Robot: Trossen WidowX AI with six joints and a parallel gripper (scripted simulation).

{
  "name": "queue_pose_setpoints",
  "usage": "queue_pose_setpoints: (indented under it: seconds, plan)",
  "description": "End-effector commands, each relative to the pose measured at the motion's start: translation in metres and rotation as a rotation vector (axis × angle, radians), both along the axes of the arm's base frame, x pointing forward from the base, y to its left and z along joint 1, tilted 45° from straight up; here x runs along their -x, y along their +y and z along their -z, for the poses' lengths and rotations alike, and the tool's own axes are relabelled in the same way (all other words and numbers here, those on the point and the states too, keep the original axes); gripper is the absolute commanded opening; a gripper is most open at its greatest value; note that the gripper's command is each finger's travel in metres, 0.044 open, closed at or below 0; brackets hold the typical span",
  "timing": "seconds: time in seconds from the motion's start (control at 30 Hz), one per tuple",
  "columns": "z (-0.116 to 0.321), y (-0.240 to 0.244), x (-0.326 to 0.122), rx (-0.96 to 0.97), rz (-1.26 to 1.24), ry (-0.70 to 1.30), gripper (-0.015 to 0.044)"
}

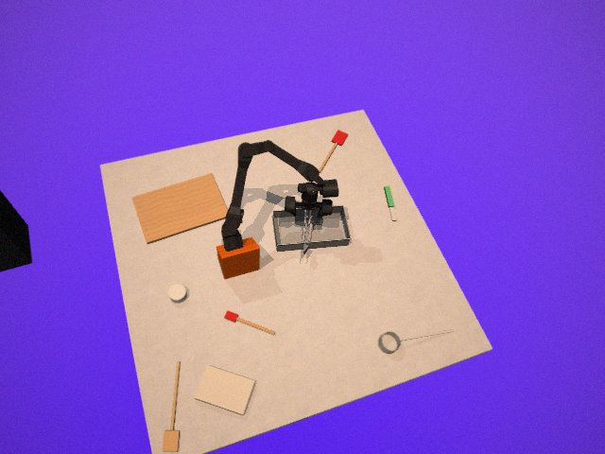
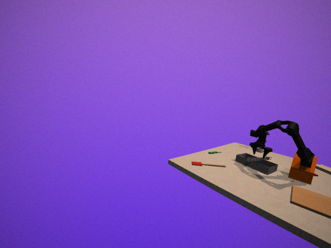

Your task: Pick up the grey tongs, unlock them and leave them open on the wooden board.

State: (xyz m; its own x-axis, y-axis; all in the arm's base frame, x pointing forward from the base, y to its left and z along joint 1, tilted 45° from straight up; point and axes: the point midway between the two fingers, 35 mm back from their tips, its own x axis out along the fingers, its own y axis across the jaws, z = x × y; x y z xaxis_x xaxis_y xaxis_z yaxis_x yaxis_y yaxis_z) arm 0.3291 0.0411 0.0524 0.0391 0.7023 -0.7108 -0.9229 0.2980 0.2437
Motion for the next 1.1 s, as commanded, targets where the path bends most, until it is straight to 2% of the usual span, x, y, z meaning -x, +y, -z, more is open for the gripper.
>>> queue_pose_setpoints:
  seconds: [0.0, 1.07]
  plan:
    - [0.002, 0.0, -0.001, 0.002, 0.004, 0.006, 0.044]
    - [0.039, 0.036, -0.004, 0.001, 0.004, 0.006, 0.044]
